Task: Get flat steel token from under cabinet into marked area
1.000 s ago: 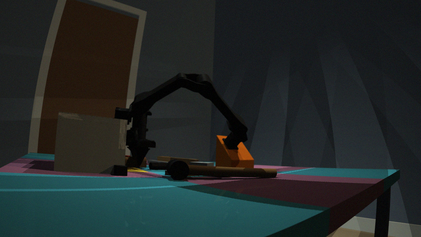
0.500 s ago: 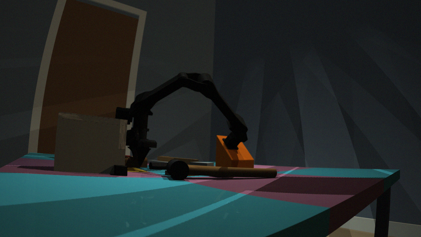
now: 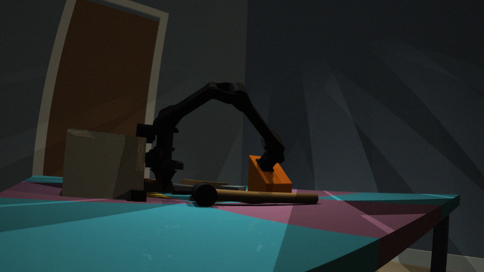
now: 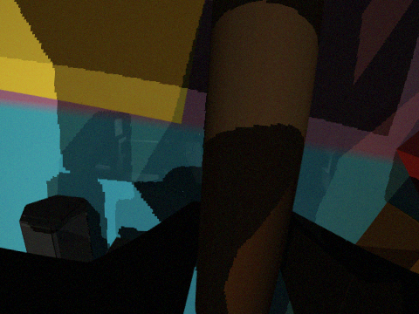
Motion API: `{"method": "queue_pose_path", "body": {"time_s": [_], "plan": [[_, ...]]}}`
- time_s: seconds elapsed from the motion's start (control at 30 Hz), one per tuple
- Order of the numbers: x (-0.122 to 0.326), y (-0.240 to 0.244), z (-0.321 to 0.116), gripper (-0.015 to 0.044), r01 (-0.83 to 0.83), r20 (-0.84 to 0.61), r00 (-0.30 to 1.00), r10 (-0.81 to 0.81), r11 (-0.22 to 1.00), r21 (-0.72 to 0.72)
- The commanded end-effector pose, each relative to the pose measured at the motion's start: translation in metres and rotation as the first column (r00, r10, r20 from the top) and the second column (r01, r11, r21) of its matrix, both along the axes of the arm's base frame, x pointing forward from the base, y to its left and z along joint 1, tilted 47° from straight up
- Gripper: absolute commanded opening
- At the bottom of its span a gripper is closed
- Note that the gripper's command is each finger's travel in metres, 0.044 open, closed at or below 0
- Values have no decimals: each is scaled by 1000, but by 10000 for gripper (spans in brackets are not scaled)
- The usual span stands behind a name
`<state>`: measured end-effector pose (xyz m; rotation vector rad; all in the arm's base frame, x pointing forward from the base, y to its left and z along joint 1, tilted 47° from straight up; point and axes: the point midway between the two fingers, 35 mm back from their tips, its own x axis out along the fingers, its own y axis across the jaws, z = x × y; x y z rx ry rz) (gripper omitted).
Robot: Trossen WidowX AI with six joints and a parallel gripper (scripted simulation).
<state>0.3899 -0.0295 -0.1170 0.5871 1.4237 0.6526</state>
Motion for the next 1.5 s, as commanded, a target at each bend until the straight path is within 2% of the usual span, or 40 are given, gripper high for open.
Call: {"method": "queue_pose_path", "body": {"time_s": [0.0,1.47], "plan": [[-5,1,-1,0,-2,3,1000,2,1000,4],[-48,-1,-5,0,-2,0,1000,2,1000,3]]}}
